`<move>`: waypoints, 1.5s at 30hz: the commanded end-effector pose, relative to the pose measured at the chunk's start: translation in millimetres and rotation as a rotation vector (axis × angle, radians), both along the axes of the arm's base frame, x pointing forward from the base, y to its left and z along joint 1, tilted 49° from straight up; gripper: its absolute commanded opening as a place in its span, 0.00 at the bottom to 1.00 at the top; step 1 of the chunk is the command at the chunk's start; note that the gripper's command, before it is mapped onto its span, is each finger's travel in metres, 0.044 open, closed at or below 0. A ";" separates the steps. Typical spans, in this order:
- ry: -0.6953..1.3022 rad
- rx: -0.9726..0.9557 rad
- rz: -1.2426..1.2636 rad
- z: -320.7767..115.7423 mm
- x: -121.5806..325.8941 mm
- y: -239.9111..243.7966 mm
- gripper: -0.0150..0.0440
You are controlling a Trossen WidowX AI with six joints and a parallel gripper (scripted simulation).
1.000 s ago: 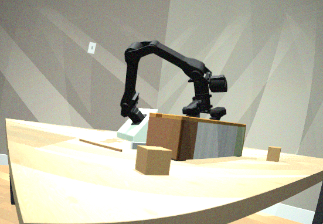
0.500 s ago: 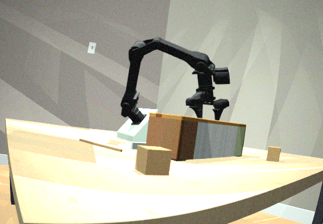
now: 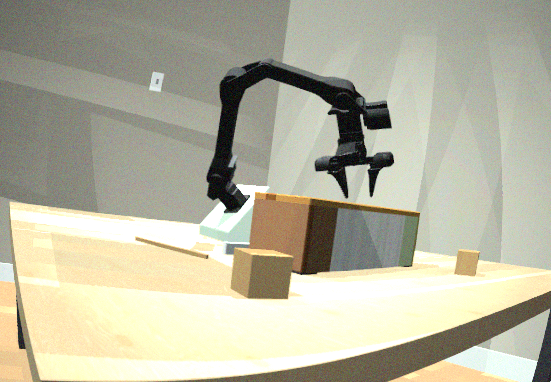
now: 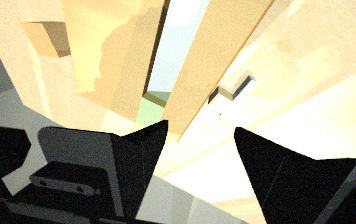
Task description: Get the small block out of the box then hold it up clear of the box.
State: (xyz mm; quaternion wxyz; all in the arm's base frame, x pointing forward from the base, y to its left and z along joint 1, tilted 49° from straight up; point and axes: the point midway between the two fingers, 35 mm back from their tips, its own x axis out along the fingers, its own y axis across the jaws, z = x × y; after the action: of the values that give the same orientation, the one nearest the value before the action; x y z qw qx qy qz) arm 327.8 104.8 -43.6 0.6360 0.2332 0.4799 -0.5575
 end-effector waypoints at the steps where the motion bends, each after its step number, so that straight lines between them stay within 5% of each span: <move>1: 0.191 -0.012 0.389 -3.6 -5.0 5.5 0.74; 13: 0.847 -0.078 1.467 -11.4 -15.8 18.0 0.74; 30: 1.573 -0.150 2.295 -16.7 -25.8 29.0 0.74; 45: 2.412 -0.143 2.844 -20.1 -34.1 38.6 0.74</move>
State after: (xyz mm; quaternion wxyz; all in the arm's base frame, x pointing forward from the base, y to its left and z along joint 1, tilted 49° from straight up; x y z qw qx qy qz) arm 303.4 135.7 -60.2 0.2746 -0.7057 0.5822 0.2959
